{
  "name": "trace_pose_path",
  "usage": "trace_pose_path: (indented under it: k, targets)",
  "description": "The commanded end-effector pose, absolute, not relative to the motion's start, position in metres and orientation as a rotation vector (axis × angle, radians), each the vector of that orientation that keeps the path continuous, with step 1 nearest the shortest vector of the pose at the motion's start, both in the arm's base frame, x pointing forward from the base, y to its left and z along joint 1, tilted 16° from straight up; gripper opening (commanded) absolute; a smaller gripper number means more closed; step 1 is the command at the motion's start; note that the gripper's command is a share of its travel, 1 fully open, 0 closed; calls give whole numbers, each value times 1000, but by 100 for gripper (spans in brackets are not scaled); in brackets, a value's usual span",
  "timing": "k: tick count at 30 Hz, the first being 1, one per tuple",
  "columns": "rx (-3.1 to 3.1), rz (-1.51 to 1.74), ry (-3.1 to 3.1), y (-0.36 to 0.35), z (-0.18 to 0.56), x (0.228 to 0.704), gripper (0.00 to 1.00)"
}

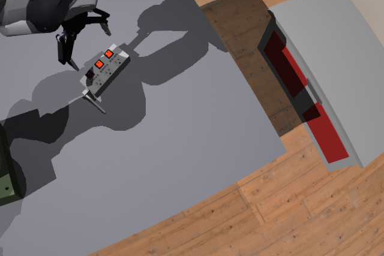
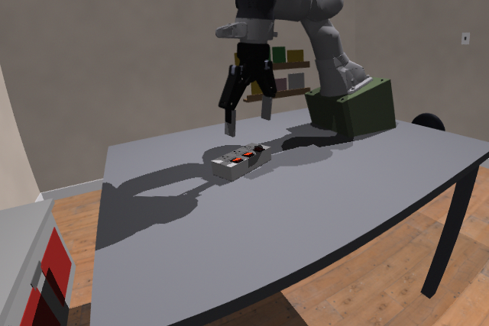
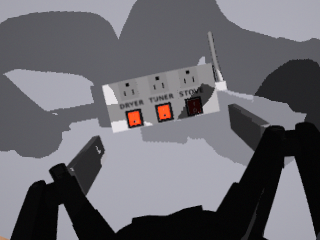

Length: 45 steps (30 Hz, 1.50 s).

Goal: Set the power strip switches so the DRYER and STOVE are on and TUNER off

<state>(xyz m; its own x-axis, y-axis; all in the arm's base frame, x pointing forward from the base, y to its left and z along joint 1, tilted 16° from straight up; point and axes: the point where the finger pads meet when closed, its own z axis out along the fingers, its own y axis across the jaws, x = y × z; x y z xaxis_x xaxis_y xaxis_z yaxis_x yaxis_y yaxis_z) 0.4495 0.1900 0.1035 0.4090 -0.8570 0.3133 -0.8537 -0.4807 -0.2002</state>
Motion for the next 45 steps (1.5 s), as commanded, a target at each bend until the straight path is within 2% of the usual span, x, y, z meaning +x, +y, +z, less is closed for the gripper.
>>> trace_pose_path:
  k: [1, 16, 25, 45]
  targets:
    - [-2628, -594, 1600, 190, 103, 449, 100]
    - [-2626, -590, 1603, 189, 104, 450, 100]
    - [-2278, -377, 1942, 136, 141, 452, 100]
    - [-2160, -316, 2001, 126, 153, 453, 100]
